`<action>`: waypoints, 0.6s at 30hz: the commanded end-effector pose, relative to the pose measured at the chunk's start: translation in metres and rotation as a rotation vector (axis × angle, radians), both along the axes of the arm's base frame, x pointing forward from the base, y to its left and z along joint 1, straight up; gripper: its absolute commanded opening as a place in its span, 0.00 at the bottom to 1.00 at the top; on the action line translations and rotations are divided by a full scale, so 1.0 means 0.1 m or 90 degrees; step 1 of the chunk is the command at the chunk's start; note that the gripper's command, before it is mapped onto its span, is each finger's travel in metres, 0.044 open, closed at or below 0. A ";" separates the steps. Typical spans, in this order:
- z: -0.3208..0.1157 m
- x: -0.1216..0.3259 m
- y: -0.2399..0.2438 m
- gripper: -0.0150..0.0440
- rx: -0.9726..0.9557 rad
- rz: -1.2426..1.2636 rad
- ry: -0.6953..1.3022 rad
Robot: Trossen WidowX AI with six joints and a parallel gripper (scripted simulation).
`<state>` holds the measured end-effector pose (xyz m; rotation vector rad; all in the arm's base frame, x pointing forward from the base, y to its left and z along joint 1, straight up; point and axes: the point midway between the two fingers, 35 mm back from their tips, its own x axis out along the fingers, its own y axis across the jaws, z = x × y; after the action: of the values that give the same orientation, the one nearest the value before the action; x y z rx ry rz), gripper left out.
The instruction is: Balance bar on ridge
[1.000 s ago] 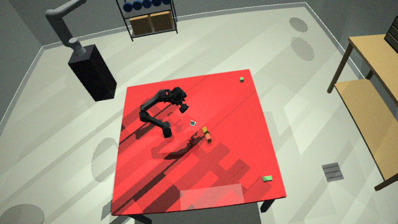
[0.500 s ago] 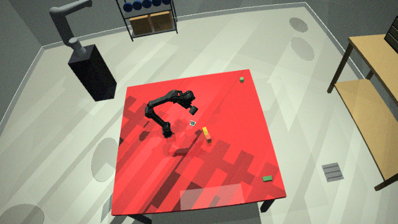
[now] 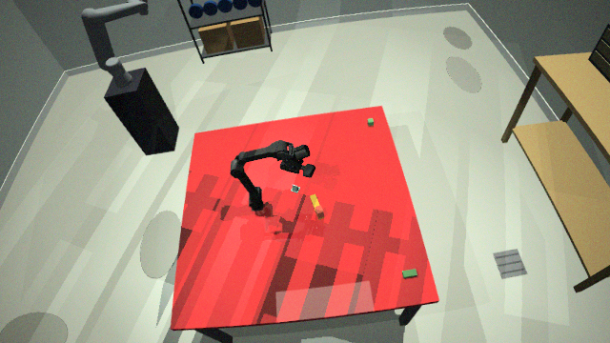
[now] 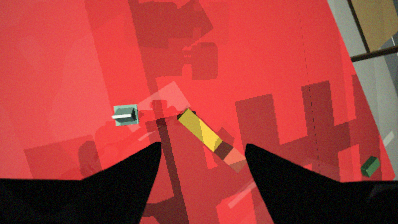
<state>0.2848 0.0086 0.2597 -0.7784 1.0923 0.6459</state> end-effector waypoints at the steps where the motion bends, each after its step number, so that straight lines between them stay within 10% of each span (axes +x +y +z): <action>1: -0.08 0.08 -0.08 0.79 -0.032 0.057 0.017; 18: -0.50 0.36 -0.41 0.79 -0.122 0.315 0.101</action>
<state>0.3163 -0.0251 0.2166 -1.1418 1.1244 0.9811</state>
